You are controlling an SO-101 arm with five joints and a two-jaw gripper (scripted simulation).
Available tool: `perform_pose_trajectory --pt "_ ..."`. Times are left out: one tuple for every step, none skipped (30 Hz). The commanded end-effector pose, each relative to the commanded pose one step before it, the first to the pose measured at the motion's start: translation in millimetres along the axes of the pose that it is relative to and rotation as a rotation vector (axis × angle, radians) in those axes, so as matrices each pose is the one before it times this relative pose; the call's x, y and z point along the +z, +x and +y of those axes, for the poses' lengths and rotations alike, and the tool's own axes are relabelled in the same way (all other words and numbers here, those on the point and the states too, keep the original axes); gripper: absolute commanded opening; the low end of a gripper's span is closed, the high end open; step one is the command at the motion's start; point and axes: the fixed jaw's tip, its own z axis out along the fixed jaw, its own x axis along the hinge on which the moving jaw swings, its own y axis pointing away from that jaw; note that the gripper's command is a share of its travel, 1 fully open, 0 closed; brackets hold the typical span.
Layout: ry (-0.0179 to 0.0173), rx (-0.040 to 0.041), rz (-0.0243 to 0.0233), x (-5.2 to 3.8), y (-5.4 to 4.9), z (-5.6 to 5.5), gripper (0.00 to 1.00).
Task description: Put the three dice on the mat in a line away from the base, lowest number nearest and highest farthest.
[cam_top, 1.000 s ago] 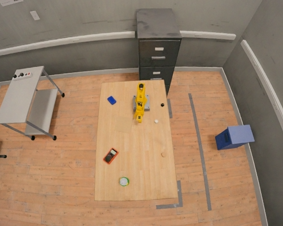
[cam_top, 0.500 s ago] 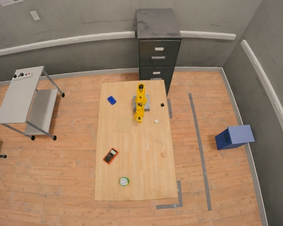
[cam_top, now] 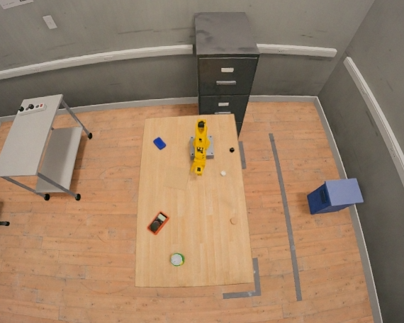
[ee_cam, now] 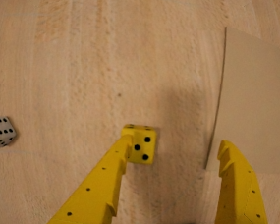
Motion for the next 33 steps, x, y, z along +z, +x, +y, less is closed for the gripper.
perform_pose_trajectory --pt "-0.03038 -0.04023 0.01573 0.532 5.47 9.63 0.31" --pt "-0.01337 -0.02167 -0.00039 -0.135 0.09 4.35 0.31" --pt "-0.01573 -0.02540 -0.00045 -0.166 0.12 5.11 0.31" --pt "-0.01780 -0.02885 -0.00047 -0.198 0.14 5.80 0.31" --pt "-0.01972 -0.03191 -0.00055 -0.224 0.17 6.41 0.31" --pt "-0.02127 -0.03444 -0.00057 -0.244 0.20 6.92 0.31" --pt "-0.02248 -0.03639 -0.00059 -0.261 0.22 7.31 0.31" --pt "-0.02332 -0.03775 -0.00061 -0.276 0.23 7.58 0.31" --pt "-0.02376 -0.03841 -0.00061 -0.281 0.25 7.72 0.31" --pt "0.00000 0.00000 0.00000 0.000 0.00 0.00 0.31" --pt "0.00000 0.00000 0.00000 0.000 0.00 0.00 0.31" --pt "-0.02374 -0.03843 -0.00061 -0.284 0.25 7.72 0.31" --pt "-0.02332 -0.03774 -0.00057 -0.279 0.24 7.58 0.31" --pt "-0.02248 -0.03639 -0.00054 -0.260 0.24 7.31 0.31" --pt "-0.02128 -0.03444 -0.00051 -0.250 0.21 6.92 0.31" --pt "-0.01971 -0.03190 -0.00049 -0.220 0.20 6.41 0.31" --pt "-0.01784 -0.02885 -0.00040 -0.196 0.17 5.79 0.31" --pt "-0.01570 -0.02542 -0.00034 -0.168 0.15 5.11 0.31" --pt "-0.01337 -0.02165 -0.00032 -0.136 0.11 4.35 0.31" --pt "-0.01099 -0.01778 -0.00024 -0.105 0.09 3.57 0.31" --pt "-0.00854 -0.01382 -0.00018 -0.082 0.06 2.78 0.31" --pt "-0.00622 -0.01002 -0.00014 -0.056 0.04 2.02 0.31" --pt "-0.00405 -0.00657 -0.00008 -0.037 0.03 1.32 0.31" --pt "-0.00223 -0.00364 -0.00005 -0.016 0.01 0.73 0.31" --pt "-0.00091 -0.00142 -0.00003 -0.009 0.00 0.29 0.31" --pt "-0.00013 -0.00022 0.00000 -0.003 0.00 0.04 0.31" --pt "0.00000 0.00000 0.00000 0.000 0.00 0.00 0.31" --pt "0.00000 0.00000 0.00000 0.000 0.00 0.00 0.31" --pt "-0.00001 0.00000 -0.00002 0.003 -0.01 0.00 0.31" --pt "0.00000 0.00000 0.00000 0.024 -0.05 0.00 0.31" --pt "0.00000 0.00000 -0.00006 0.048 -0.13 0.00 0.31" --pt "0.00000 -0.00003 -0.00009 0.096 -0.23 0.00 0.31" --pt "-0.00003 0.00000 -0.00013 0.150 -0.34 0.00 0.31"
